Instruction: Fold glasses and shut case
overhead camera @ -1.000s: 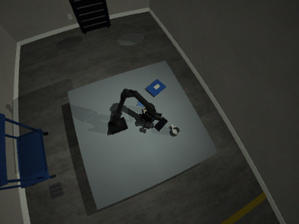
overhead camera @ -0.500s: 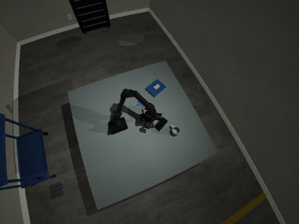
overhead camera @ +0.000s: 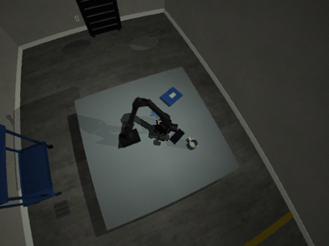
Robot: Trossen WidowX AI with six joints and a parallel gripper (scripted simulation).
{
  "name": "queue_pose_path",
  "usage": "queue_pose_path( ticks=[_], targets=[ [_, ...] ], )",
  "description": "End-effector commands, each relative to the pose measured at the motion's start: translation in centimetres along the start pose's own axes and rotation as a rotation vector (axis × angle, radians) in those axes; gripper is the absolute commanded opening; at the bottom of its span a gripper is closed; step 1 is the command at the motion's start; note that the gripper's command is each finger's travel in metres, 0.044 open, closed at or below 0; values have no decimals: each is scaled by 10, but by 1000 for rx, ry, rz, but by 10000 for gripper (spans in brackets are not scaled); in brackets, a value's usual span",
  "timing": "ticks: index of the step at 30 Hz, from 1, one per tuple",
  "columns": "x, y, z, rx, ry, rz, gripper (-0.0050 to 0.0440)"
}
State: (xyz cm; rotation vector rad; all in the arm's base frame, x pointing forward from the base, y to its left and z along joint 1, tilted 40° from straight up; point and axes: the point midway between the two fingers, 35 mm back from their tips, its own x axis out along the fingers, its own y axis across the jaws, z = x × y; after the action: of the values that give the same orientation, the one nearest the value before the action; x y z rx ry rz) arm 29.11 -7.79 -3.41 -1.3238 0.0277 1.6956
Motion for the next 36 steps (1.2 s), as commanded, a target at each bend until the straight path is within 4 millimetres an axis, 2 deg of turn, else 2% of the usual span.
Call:
queue_pose_path(
  ticks=[1, 3, 9, 11, 13, 15, 16, 22, 36],
  targets=[
    [-8, -23, 14, -7, 1, 1, 0],
    [-11, -32, 21, -8, 0, 2, 0],
    [-14, -28, 16, -16, 6, 3, 0],
    [-36, -30, 17, -12, 4, 3, 0],
    [-36, -30, 17, -12, 4, 3, 0],
    [-59, -31, 20, -9, 1, 2, 0],
    [-61, -32, 21, -8, 0, 2, 0],
    [-61, -32, 20, 15, 0, 2, 0],
    [-63, -45, 8, 426, 2, 3, 0]
  ],
)
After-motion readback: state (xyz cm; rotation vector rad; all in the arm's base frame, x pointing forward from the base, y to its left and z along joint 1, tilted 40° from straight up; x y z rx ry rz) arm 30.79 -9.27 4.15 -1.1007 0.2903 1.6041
